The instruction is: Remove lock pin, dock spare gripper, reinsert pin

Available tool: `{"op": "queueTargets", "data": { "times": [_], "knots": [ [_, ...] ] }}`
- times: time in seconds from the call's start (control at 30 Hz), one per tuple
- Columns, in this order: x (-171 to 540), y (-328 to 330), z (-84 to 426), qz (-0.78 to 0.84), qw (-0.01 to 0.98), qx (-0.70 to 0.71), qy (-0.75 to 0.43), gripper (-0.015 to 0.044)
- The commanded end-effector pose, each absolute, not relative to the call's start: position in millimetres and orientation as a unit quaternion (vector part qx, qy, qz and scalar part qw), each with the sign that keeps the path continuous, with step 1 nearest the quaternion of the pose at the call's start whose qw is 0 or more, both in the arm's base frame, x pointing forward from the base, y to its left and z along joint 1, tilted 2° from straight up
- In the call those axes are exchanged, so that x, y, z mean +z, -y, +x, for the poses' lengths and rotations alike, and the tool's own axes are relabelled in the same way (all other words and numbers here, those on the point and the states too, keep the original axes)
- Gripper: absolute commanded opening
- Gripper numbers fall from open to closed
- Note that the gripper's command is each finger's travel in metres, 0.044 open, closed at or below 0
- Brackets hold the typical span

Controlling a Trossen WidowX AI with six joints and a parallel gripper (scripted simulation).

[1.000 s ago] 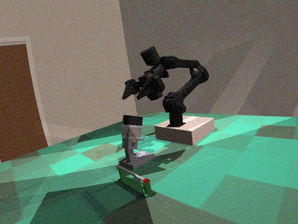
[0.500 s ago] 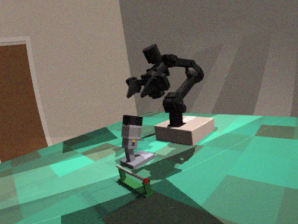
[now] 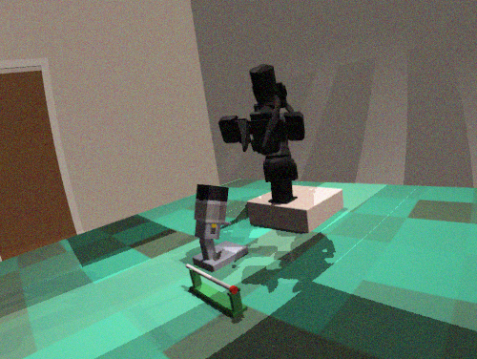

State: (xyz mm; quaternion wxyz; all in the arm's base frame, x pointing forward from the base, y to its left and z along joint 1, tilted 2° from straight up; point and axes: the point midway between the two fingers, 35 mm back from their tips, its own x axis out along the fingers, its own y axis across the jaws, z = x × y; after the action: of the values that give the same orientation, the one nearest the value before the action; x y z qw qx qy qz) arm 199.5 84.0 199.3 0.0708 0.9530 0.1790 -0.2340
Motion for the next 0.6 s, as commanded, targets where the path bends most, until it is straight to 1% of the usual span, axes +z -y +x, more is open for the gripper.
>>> {"op": "queueTargets", "data": {
  "times": [0.0, 0.17, 0.33, 0.5, 0.57],
  "knots": [
    [202.5, -88.3, 200.2, 0.948, 0.106, -0.233, -0.191, 0.0180],
    [209.7, -89.7, 216.7, 0.875, 0.340, -0.245, -0.241, 0.0180],
    [213.1, -92.0, 237.6, 0.740, 0.547, -0.241, -0.309, 0.0180],
    [213.0, -94.7, 260.8, 0.557, 0.704, -0.214, -0.386, 0.0180],
    [212.3, -95.5, 268.8, 0.504, 0.732, -0.209, -0.408, 0.0180]
  ]
}}
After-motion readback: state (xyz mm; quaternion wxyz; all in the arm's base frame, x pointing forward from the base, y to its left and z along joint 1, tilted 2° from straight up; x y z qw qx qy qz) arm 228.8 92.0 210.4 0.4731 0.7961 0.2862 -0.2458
